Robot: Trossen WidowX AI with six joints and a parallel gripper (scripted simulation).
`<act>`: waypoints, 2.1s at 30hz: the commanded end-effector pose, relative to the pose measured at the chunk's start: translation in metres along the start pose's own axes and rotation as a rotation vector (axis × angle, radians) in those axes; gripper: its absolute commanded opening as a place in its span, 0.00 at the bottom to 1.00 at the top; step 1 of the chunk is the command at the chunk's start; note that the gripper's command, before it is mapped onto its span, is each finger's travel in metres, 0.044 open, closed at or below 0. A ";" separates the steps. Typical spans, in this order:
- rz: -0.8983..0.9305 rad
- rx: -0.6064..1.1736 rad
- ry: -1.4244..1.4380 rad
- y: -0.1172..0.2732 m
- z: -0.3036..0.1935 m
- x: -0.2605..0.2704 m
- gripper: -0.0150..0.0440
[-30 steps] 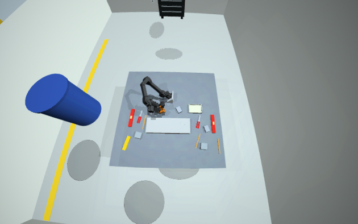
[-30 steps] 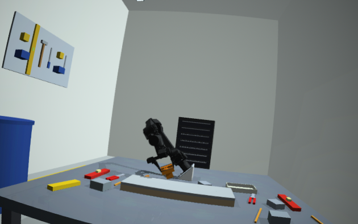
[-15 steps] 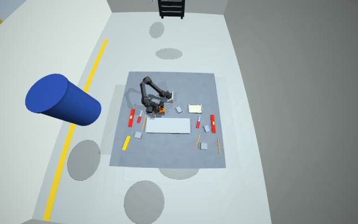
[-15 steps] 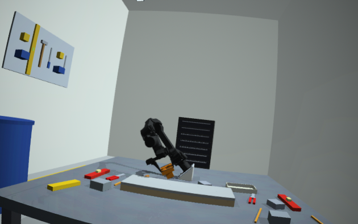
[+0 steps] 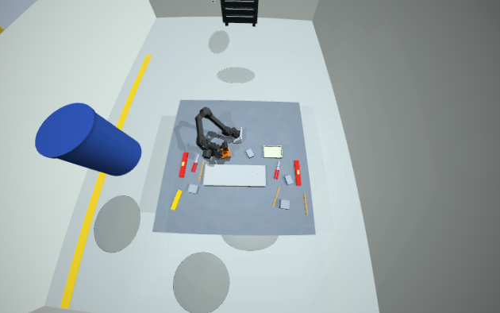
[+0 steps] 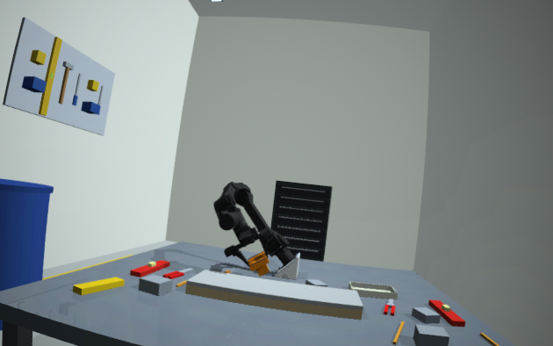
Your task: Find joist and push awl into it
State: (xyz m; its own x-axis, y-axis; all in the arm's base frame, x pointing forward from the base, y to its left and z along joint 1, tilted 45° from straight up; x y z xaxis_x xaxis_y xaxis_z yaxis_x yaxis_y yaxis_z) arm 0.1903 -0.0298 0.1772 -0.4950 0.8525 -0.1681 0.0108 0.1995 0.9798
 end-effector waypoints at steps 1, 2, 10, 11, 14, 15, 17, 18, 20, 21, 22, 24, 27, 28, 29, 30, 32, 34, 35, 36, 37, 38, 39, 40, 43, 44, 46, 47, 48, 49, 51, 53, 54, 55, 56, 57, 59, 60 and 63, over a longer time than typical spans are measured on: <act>0.032 -0.007 0.003 0.000 0.001 -0.002 0.25; 0.038 -0.008 0.003 0.000 0.001 -0.002 0.25; 0.087 -0.017 -0.001 0.000 0.000 -0.006 0.25; 0.093 -0.019 -0.001 0.000 -0.001 -0.007 0.25; 0.111 -0.023 -0.003 0.000 -0.001 -0.008 0.25; 0.117 -0.024 -0.003 -0.001 -0.001 -0.009 0.25; 0.129 -0.028 -0.004 -0.001 -0.001 -0.010 0.25; 0.135 -0.029 -0.005 -0.001 -0.002 -0.010 0.25; 0.147 -0.033 -0.006 -0.001 -0.002 -0.011 0.25; 0.152 -0.035 -0.007 -0.001 -0.002 -0.012 0.25; 0.158 -0.037 -0.008 -0.001 -0.002 -0.012 0.25; 0.170 -0.041 -0.009 -0.001 -0.002 -0.013 0.25; 0.187 -0.047 -0.011 -0.001 -0.003 -0.015 0.25; 0.193 -0.049 -0.012 -0.001 -0.003 -0.016 0.25; 0.199 -0.052 -0.013 -0.001 -0.003 -0.016 0.25; 0.205 -0.054 -0.013 -0.001 -0.003 -0.017 0.25; 0.216 -0.059 -0.015 -0.001 -0.004 -0.018 0.25; 0.227 -0.064 -0.017 -0.001 -0.004 -0.019 0.25; 0.233 -0.067 -0.018 -0.001 -0.004 -0.019 0.25; 0.238 -0.069 -0.019 -0.001 -0.005 -0.020 0.25; 0.244 -0.072 -0.020 -0.001 -0.005 -0.021 0.25; 0.250 -0.075 -0.020 -0.001 -0.005 -0.021 0.25; 0.255 -0.077 -0.021 -0.001 -0.005 -0.022 0.25; 0.261 -0.080 -0.022 -0.001 -0.005 -0.022 0.25; 0.265 -0.083 -0.023 -0.002 -0.006 -0.023 0.25; 0.265 -0.083 -0.023 -0.003 -0.006 -0.024 0.25; 0.263 -0.082 -0.024 -0.005 -0.006 -0.025 0.25; 0.262 -0.082 -0.024 -0.006 -0.007 -0.026 0.25; 0.262 -0.082 -0.024 -0.007 -0.007 -0.027 0.25; 0.261 -0.081 -0.024 -0.009 -0.007 -0.028 0.25; 0.259 -0.082 -0.025 -0.011 -0.008 -0.029 0.25; 0.256 -0.082 -0.025 -0.014 -0.009 -0.031 0.25; 0.255 -0.082 -0.026 -0.015 -0.009 -0.032 0.25; 0.254 -0.083 -0.026 -0.016 -0.009 -0.033 0.25; 0.253 -0.083 -0.027 -0.017 -0.010 -0.034 0.25; 0.252 -0.084 -0.027 -0.018 -0.010 -0.035 0.25; 0.249 -0.085 -0.028 -0.020 -0.011 -0.037 0.25; 0.247 -0.086 -0.029 -0.021 -0.011 -0.038 0.25; 0.240 -0.089 -0.032 -0.023 -0.012 -0.041 0.25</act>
State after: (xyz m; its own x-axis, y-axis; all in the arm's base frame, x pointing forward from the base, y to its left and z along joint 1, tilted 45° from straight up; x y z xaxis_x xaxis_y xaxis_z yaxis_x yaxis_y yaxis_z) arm 0.2001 -0.0724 0.1672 -0.4587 0.8864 0.0626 0.0416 -0.0489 0.9979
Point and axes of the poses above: the point midway between the two fingers, 35 mm back from their tips, its own y axis back along the fingers, its own x axis across the jaws, z = x × y, the point moved 6 cm from there along y, back along the fingers, and after that the axes turned 15 degrees about y, right-handed, at the moved point
